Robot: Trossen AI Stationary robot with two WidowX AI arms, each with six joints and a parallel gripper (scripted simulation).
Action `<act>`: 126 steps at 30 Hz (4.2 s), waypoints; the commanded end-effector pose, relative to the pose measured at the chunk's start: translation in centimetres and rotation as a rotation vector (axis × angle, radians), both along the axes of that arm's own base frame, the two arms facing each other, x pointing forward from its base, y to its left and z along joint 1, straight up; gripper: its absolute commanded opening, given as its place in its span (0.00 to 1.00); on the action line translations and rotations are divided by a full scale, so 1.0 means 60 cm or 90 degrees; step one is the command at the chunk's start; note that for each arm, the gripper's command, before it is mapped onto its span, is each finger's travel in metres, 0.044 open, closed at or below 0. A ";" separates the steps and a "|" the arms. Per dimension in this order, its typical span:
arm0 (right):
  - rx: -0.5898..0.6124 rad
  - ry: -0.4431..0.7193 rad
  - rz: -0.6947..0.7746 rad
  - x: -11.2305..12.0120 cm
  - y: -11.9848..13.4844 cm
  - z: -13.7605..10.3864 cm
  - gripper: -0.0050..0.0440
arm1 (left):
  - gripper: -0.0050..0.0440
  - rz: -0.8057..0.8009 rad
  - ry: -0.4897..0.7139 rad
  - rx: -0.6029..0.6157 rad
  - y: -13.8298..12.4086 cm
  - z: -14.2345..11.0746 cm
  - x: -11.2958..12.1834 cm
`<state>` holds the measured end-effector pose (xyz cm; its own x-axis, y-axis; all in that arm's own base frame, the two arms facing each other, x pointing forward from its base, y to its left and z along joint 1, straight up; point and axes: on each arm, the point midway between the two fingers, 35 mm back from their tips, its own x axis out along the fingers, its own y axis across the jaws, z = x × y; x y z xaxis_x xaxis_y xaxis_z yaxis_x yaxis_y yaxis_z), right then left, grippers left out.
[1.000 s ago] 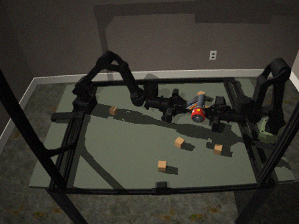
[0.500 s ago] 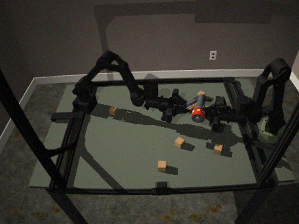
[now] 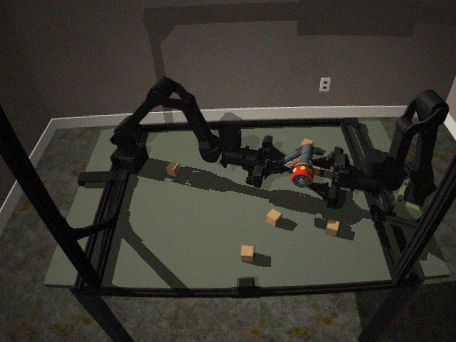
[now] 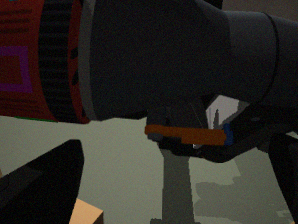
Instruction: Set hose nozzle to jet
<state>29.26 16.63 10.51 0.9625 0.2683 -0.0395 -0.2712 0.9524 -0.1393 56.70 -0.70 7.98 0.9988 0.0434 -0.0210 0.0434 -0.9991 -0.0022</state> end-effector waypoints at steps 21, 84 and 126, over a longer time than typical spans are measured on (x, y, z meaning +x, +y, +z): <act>-0.180 -0.050 -0.017 -0.043 0.007 0.007 0.92 | 0.10 -0.003 -0.013 -0.001 -0.001 0.011 0.002; -0.677 -0.152 -0.053 -0.158 -0.007 0.013 0.92 | 0.10 -0.003 -0.013 -0.001 -0.001 0.011 0.002; -0.683 -0.153 -0.053 -0.160 -0.008 0.013 0.92 | 0.10 -0.016 0.299 -0.012 -0.013 -0.048 -0.002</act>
